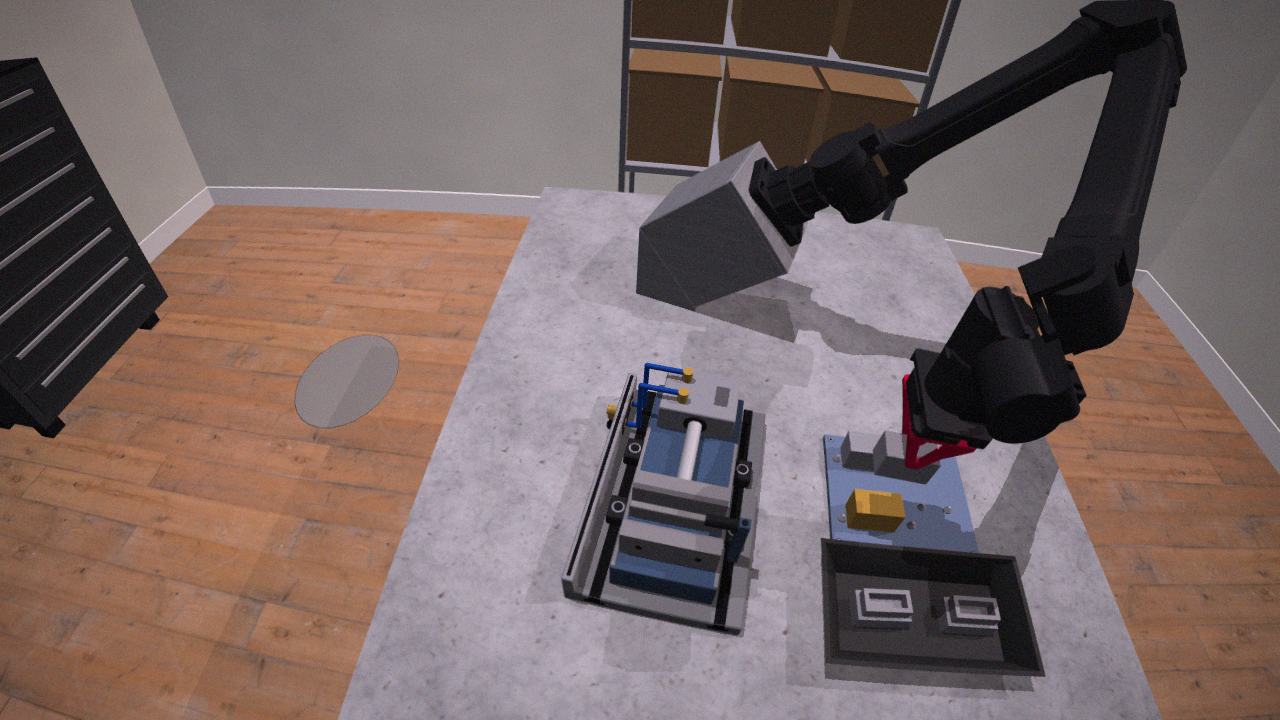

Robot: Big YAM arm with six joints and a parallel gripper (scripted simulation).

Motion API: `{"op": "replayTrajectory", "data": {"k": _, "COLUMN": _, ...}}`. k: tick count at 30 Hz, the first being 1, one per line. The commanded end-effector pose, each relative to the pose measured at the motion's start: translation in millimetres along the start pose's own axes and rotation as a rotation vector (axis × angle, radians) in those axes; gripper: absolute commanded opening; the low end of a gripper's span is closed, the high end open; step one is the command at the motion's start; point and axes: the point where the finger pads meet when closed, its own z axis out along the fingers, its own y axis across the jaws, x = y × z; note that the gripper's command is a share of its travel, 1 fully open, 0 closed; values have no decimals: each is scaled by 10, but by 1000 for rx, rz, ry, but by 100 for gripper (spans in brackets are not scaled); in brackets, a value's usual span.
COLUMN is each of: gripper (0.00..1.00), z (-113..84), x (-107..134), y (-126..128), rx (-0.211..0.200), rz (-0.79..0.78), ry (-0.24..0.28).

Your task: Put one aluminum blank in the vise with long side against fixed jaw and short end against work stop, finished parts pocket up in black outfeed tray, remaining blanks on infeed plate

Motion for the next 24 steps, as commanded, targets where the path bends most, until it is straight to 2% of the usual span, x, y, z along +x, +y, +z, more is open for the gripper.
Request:
{"op": "replayTrajectory", "data": {"k": 1, "gripper": 0, "z": -161, "x": 251, "y": -367, "rx": 33, "rz": -36, "ry": 3}}
{"op": "replayTrajectory", "data": {"k": 11, "gripper": 0, "z": -153, "x": 1327, "y": -824, "rx": 34, "rz": -12, "ry": -7}}
{"op": "replayTrajectory", "data": {"k": 13, "gripper": 0, "z": -153, "x": 1327, "y": -824, "rx": 34, "rz": -12, "ry": -7}}
{"op": "replayTrajectory", "data": {"k": 19, "gripper": 0, "z": -142, "x": 1888, "y": -934, "rx": 39, "rz": -1, "ry": -20}}
{"op": "replayTrajectory", "data": {"k": 24, "gripper": 0, "z": -130, "x": 2211, "y": -963, "rx": 43, "rz": 5, "ry": -29}}
